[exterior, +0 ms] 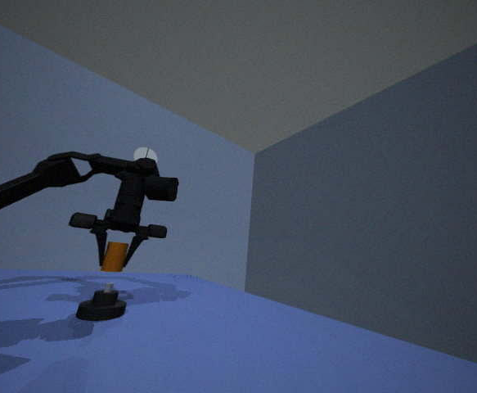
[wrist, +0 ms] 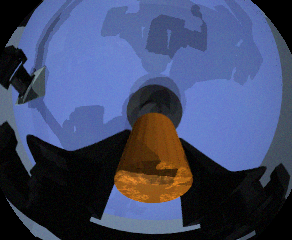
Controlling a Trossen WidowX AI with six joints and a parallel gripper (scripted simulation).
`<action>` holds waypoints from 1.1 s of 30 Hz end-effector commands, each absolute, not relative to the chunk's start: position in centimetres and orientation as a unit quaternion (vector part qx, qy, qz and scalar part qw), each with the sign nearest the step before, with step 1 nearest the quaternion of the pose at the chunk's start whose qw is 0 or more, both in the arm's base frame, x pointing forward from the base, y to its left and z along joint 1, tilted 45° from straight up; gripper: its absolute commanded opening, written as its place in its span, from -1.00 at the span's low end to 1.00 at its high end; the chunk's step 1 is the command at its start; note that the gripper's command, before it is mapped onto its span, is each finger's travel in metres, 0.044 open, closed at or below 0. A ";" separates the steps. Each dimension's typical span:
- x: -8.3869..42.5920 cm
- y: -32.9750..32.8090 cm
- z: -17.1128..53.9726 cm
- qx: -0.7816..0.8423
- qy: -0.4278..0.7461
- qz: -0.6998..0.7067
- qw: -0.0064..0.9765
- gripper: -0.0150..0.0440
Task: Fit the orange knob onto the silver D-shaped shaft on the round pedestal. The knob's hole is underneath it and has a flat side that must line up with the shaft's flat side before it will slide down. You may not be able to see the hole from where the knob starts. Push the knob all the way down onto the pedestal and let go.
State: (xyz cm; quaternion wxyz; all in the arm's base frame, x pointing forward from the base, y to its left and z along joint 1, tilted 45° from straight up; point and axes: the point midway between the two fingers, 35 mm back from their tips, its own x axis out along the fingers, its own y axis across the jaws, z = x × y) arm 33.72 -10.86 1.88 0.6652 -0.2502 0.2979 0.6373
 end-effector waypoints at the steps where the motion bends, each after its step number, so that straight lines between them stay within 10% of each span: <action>1: 33.7 -10.9 2.1 -0.286 0.265 0.650 0.652 -0.49; 33: 34.1 -11.0 1.9 -0.513 -0.002 0.702 0.494 -0.49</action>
